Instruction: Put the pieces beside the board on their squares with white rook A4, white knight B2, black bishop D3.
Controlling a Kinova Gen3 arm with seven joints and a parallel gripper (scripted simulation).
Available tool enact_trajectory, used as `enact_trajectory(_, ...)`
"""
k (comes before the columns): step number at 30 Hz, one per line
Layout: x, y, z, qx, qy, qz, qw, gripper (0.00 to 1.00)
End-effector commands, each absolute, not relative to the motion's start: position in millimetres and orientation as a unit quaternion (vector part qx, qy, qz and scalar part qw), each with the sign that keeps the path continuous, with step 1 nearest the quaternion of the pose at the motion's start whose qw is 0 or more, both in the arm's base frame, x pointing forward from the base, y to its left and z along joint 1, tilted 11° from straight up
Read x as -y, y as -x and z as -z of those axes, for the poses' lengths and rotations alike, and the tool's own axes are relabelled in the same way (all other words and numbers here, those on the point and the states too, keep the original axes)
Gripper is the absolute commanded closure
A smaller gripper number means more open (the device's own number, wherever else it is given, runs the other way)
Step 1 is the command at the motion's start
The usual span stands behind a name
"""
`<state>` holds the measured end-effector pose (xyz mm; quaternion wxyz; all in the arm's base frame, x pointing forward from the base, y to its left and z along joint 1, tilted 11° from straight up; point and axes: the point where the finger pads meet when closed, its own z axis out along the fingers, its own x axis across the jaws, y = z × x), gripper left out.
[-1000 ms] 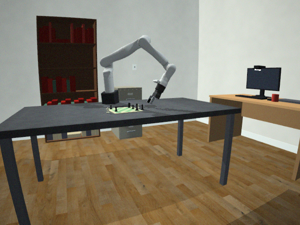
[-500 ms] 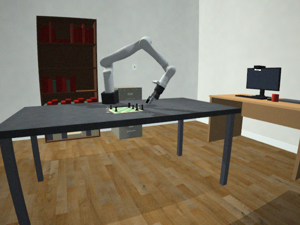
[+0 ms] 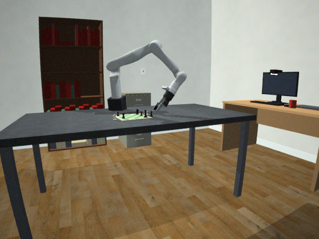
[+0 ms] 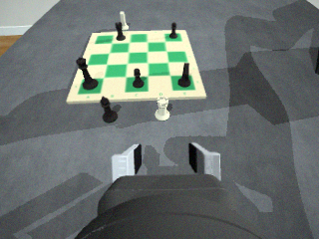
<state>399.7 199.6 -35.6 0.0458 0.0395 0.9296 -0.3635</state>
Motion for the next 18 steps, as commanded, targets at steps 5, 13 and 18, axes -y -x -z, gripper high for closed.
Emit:
enact_trajectory(5,-198.0,-397.2,37.2,-0.927,-0.035,0.371,0.047,0.0)
enact_trajectory(13,-193.0,-394.2,39.0,-0.921,-0.028,0.386,0.049,0.0)
enact_trajectory(18,-191.1,-393.1,39.6,-0.919,-0.025,0.391,0.05,0.0)
